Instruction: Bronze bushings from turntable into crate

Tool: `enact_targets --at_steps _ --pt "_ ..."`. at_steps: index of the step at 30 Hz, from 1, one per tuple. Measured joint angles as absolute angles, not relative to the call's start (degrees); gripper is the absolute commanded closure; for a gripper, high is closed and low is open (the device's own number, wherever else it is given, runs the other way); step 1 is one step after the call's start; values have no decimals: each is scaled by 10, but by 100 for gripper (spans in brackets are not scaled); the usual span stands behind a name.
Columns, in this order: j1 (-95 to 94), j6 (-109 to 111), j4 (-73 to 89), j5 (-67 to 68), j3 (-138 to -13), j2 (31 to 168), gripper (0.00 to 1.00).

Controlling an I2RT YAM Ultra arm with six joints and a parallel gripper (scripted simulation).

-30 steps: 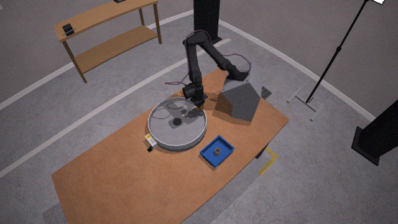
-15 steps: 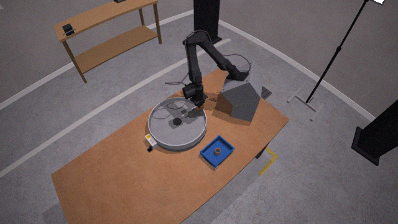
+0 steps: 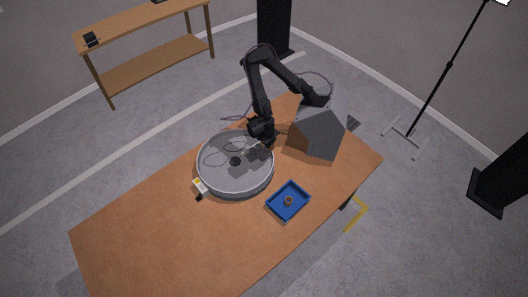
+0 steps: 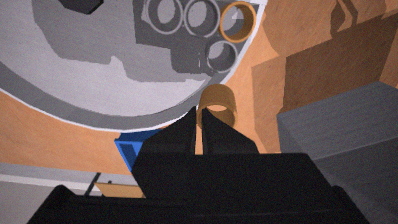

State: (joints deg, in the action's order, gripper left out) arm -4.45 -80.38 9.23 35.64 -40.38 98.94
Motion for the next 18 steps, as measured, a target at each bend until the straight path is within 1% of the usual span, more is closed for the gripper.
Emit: enact_targets --at_steps 8,18 --pt "-115 -821 97 382 -446 1070 100" --pt "-209 -838 131 402 -540 1202 100"
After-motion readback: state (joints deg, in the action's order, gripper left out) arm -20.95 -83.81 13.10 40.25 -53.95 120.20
